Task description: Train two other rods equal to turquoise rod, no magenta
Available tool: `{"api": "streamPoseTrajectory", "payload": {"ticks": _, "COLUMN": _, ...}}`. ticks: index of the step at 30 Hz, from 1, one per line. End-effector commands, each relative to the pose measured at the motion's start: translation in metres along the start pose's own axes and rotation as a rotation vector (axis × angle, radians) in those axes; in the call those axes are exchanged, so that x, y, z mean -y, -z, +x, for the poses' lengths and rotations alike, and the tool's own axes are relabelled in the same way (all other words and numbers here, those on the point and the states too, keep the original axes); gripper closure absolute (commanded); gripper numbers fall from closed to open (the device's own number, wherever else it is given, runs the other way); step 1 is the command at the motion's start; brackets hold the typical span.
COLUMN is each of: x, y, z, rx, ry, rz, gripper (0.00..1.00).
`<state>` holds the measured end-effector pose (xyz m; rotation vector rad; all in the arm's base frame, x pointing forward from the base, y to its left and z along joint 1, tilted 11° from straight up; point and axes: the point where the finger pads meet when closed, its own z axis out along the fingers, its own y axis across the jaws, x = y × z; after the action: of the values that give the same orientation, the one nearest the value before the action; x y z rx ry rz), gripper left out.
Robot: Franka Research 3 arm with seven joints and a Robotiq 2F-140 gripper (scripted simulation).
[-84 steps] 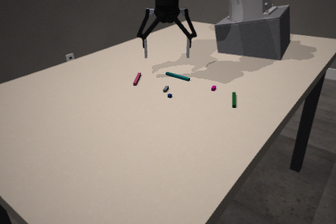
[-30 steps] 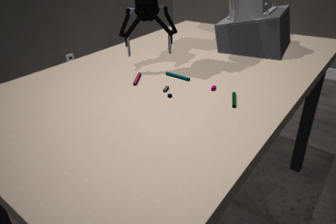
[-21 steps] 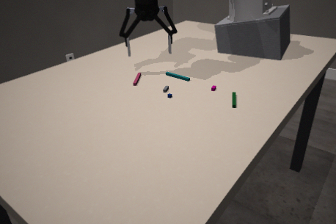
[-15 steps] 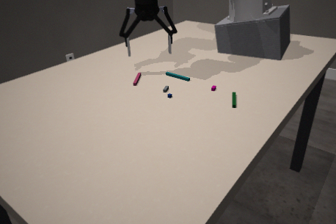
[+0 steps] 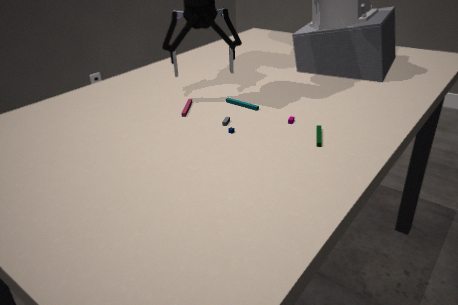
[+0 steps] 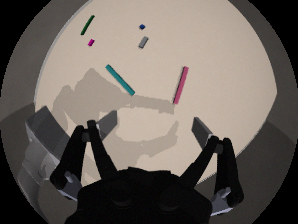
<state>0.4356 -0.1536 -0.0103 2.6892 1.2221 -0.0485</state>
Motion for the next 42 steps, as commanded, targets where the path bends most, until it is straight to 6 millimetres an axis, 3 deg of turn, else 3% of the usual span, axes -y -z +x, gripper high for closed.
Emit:
{"api": "streamPoseTrajectory", "payload": {"ticks": 1, "x": 0.0, "y": 0.0, "z": 0.0, "rx": 0.001, "ry": 0.004, "rz": 0.002, "gripper": 0.0}}
{"api": "streamPoseTrajectory", "payload": {"ticks": 7, "x": 0.001, "y": 0.0, "z": 0.003, "rx": 0.001, "ry": 0.013, "rz": 0.002, "gripper": 0.0}}
{"api": "streamPoseTrajectory", "payload": {"ticks": 9, "x": 0.024, "y": -0.001, "z": 0.037, "rx": 0.001, "ry": 0.144, "rz": 0.005, "gripper": 0.0}}
{"api": "streamPoseTrajectory", "payload": {"ticks": 13, "x": 0.047, "y": -0.001, "z": 0.067, "rx": 0.001, "ry": 0.268, "rz": 0.006, "gripper": 0.0}}
{"api": "streamPoseTrajectory", "payload": {"ticks": 15, "x": 0.047, "y": -0.001, "z": 0.067, "rx": 0.001, "ry": 0.268, "rz": 0.006, "gripper": 0.0}}
{"api": "streamPoseTrajectory", "payload": {"ticks": 16, "x": 0.069, "y": -0.001, "z": 0.091, "rx": 0.0, "ry": 0.372, "rz": 0.007, "gripper": 0.0}}
{"api": "streamPoseTrajectory", "payload": {"ticks": 27, "x": 0.168, "y": -0.001, "z": 0.167, "rx": -0.001, "ry": 0.777, "rz": 0.003, "gripper": 0.0}}
{"api": "streamPoseTrajectory", "payload": {"ticks": 42, "x": 0.171, "y": 0.0, "z": 0.168, "rx": -0.001, "ry": 0.789, "rz": 0.003, "gripper": 0.0}}
